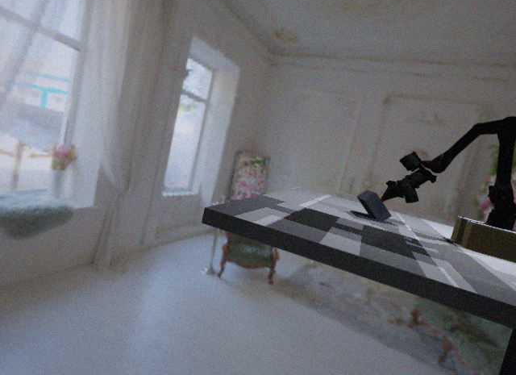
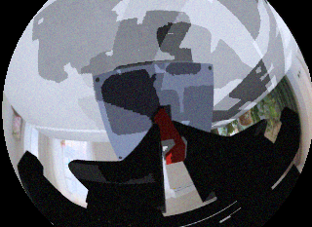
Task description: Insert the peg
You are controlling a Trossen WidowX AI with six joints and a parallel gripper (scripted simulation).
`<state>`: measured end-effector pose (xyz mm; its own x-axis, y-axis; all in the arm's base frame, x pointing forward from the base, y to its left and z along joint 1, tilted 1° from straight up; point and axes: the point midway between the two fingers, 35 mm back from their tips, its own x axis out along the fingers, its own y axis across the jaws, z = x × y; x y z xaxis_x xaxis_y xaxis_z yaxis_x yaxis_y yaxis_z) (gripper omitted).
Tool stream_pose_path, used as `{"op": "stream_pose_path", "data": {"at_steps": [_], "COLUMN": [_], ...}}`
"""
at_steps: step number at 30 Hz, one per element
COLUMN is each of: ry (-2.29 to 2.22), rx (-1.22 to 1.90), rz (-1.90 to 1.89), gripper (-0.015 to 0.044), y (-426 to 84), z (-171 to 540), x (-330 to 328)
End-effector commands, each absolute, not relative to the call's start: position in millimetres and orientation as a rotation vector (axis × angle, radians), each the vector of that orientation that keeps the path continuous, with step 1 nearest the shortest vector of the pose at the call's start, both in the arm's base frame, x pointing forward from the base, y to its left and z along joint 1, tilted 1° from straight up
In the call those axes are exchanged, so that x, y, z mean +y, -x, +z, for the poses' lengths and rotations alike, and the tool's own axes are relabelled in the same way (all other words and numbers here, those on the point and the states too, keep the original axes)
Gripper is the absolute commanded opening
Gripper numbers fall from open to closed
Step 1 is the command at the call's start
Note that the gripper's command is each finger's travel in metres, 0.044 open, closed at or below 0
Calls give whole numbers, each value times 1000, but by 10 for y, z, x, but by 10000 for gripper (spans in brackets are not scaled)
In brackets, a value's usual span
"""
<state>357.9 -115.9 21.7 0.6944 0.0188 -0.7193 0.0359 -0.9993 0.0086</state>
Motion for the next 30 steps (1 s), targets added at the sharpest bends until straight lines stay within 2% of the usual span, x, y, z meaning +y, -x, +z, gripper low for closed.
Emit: {"op": "stream_pose_path", "data": {"at_steps": [1, 10, 26, 27, 30], "ry": [-2871, -2872, -2871, -2871, -2871], "rx": [39, 46, 46, 46, 45], "rz": [-1224, -1218, -1218, -1219, -1220], "gripper": [0, 0, 420, 440, 440], "y": [-3580, -3581, -3570, -3565, -3545], "z": [190, 213, 228, 235, 261], "x": [-1164, -1159, -1162, -1163, -1167]}}
